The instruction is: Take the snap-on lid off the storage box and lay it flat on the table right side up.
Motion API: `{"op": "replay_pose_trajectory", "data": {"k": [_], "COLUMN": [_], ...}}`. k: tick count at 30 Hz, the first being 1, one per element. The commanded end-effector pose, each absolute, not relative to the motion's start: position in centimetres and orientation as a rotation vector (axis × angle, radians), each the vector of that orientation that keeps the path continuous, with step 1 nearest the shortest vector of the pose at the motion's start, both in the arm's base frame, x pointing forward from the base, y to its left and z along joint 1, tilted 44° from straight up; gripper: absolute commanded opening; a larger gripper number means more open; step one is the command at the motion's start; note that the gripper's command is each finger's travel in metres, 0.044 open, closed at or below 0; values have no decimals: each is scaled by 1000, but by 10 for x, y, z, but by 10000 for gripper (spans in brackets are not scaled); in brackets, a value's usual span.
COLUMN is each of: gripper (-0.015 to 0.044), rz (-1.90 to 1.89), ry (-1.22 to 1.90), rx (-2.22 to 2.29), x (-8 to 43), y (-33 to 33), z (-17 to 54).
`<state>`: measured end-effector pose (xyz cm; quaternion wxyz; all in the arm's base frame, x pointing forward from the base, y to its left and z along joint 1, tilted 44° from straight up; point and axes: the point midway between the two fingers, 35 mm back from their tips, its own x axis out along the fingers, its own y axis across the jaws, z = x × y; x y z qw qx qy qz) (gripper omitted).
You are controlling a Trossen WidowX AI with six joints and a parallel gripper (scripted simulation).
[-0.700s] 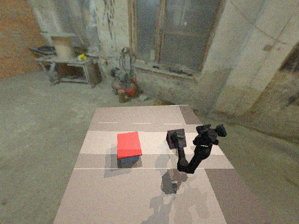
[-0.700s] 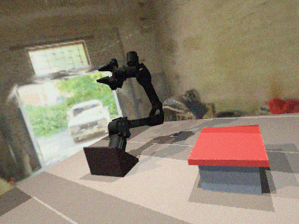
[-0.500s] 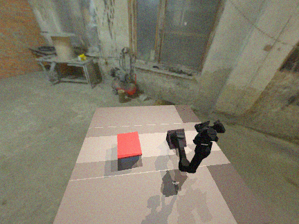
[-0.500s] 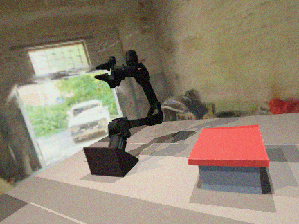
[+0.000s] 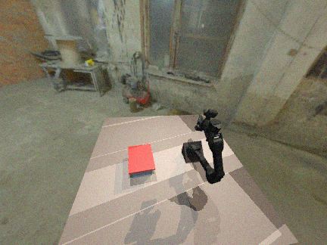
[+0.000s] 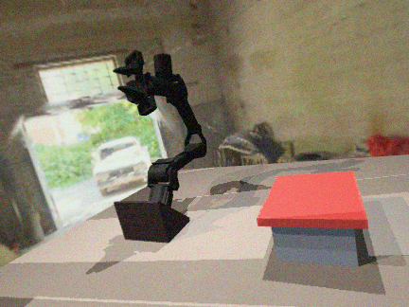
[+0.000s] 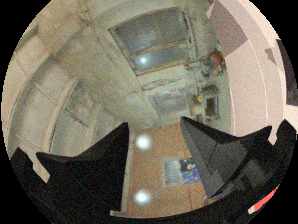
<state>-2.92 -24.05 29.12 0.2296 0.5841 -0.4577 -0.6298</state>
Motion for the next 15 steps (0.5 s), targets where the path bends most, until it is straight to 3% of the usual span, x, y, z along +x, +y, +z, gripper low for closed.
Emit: {"op": "replay_pose_trajectory", "data": {"k": [1, 9, 15], "gripper": [235, 235, 235], "rz": [-1628, -1263, -1013], "ry": [-981, -351, -2], "rx": [1767, 2035, 2132], "x": [16, 131, 190], "y": [-261, -256, -224], "z": [260, 198, 166]}}
